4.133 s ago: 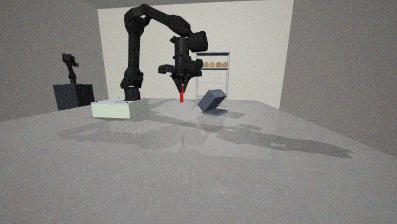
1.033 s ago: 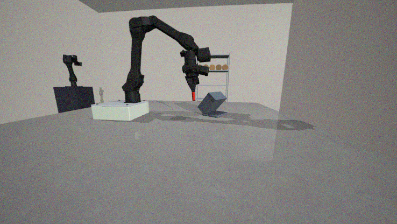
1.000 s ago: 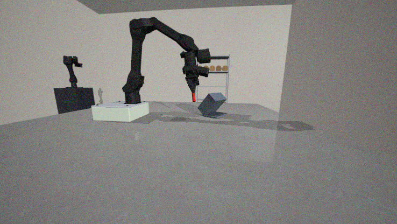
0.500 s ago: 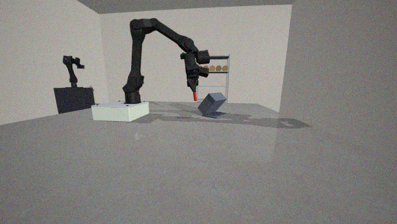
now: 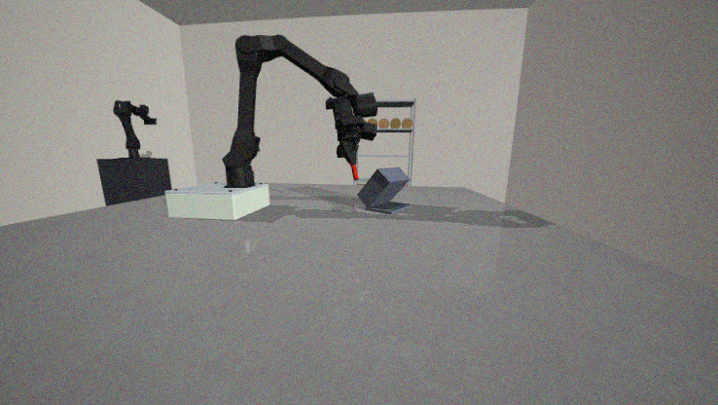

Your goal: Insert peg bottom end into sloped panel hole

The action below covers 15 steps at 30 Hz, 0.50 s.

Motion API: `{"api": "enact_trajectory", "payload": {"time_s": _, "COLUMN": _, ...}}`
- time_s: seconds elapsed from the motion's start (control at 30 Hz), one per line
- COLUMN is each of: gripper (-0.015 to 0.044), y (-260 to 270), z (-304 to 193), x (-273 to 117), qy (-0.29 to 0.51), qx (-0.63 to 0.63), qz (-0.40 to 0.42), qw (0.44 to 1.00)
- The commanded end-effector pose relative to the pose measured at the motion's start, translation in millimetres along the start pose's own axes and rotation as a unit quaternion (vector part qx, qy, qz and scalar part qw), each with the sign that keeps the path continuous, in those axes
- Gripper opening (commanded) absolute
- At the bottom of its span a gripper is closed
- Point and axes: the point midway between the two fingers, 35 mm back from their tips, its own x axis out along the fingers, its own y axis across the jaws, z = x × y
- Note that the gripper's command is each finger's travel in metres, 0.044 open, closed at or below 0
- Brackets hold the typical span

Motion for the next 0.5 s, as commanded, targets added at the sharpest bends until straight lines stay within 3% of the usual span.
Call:
{"api": "enact_trajectory", "payload": {"time_s": 0.0, "gripper": 0.0, "y": 4.4, "z": 1.4, "x": -2.9, "qy": -0.007, "qx": -0.017, "qz": -0.007, "qw": 1.0}}
{"api": "enact_trajectory", "payload": {"time_s": 0.47, "gripper": 0.0, "y": 18.3, "z": 6.7, "x": -12.3, "qy": -0.029, "qx": -0.063, "qz": -0.026, "qw": 0.997}}
